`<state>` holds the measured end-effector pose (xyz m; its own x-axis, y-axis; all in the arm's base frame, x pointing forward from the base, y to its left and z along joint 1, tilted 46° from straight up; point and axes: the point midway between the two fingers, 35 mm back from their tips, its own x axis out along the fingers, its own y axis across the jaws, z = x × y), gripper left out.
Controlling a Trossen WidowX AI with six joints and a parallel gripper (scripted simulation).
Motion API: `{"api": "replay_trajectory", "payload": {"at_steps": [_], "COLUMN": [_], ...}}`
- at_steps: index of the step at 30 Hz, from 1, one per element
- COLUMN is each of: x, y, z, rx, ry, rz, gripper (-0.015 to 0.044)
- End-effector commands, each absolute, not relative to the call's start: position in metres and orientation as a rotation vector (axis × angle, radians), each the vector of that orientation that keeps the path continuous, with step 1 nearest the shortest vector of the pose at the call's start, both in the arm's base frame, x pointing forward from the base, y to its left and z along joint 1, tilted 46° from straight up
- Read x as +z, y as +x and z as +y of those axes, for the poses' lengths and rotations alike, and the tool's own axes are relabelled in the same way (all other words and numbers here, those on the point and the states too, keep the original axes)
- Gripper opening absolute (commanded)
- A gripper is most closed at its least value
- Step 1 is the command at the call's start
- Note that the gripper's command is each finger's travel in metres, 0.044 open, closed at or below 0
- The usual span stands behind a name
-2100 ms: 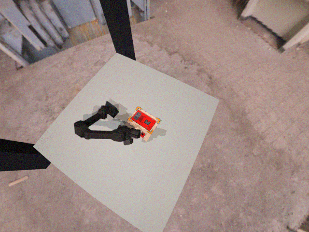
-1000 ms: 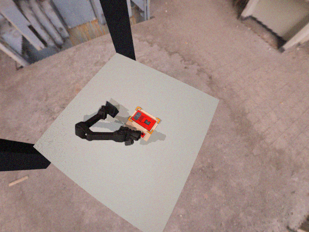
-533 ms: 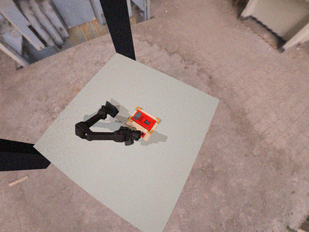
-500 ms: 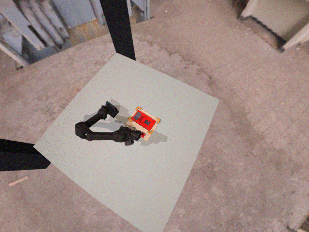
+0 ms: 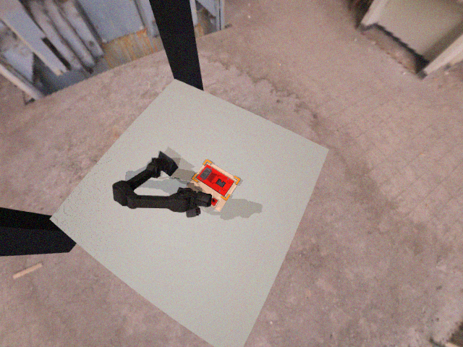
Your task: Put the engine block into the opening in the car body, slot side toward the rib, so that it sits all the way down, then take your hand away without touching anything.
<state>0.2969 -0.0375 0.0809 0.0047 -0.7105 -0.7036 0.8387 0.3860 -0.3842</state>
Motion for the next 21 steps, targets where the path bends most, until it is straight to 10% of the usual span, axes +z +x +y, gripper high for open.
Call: {"api": "replay_trajectory", "payload": {"at_steps": [1,21], "x": [0.09,0.136], "y": [0.297,0.291], "z": [-0.026,0.017], "rx": [-1.221,-1.227], "ry": [0.168,0.162], "rz": [0.986,0.983], "gripper": [0.0,0.0]}}
